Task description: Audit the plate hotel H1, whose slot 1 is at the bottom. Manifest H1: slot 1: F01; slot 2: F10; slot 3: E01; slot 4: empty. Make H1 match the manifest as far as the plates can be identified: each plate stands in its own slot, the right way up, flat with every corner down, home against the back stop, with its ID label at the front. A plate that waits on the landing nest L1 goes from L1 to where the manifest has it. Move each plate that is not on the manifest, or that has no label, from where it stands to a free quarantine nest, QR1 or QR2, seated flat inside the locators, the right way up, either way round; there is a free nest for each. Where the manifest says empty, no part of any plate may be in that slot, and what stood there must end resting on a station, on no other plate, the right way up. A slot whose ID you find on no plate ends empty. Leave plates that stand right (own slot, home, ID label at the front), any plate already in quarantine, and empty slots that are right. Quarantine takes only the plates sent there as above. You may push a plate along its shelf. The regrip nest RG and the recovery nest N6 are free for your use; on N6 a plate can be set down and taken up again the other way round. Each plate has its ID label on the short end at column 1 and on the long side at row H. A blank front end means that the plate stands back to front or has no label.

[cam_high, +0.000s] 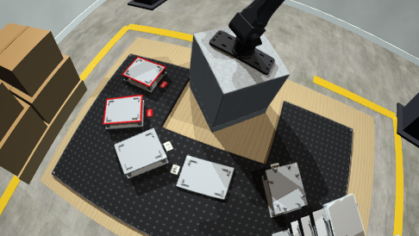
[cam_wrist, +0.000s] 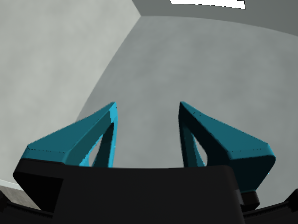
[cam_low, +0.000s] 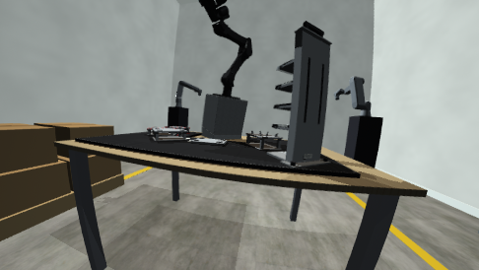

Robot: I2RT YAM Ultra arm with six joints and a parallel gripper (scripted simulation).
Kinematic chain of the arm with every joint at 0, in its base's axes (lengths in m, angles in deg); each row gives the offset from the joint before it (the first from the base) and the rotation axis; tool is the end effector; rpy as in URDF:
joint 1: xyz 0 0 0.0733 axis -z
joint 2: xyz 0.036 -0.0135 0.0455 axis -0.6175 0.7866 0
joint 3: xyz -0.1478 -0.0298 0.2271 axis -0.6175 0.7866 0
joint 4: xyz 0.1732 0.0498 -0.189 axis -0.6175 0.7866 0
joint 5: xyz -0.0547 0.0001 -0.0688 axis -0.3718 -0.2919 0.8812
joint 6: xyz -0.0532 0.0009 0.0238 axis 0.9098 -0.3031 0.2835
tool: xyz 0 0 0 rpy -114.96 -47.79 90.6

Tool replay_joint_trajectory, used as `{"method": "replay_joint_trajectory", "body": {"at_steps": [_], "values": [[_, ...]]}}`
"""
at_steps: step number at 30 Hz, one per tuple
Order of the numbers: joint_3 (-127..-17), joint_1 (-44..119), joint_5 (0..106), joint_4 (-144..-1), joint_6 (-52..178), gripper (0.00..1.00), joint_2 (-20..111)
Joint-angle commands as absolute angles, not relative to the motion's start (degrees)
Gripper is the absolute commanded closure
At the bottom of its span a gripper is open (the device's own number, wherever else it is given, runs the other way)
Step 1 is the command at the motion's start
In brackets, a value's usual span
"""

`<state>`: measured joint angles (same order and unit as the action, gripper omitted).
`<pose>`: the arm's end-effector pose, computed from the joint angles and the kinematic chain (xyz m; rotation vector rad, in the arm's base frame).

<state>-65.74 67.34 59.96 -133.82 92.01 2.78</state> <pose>0.1902 -0.1108 0.4940 0.1170 0.8217 -1.0125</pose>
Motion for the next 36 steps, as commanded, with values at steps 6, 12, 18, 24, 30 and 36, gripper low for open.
{"method": "replay_joint_trajectory", "body": {"at_steps": [6,12,18,24,30,36], "values": [[-66.4,66.6,58.9,-129.1,90.3,1.00,3.4],[-66.4,66.0,58.5,-127.0,89.7,1.00,4.1],[-68.1,66.1,56.5,-119.8,87.9,1.00,3.9],[-65.9,64.5,57.9,-124.1,88.8,1.00,6.0],[-67.2,64.5,56.3,-118.5,87.5,1.00,5.9],[-67.8,64.0,55.3,-114.8,86.7,1.00,6.7]]}}
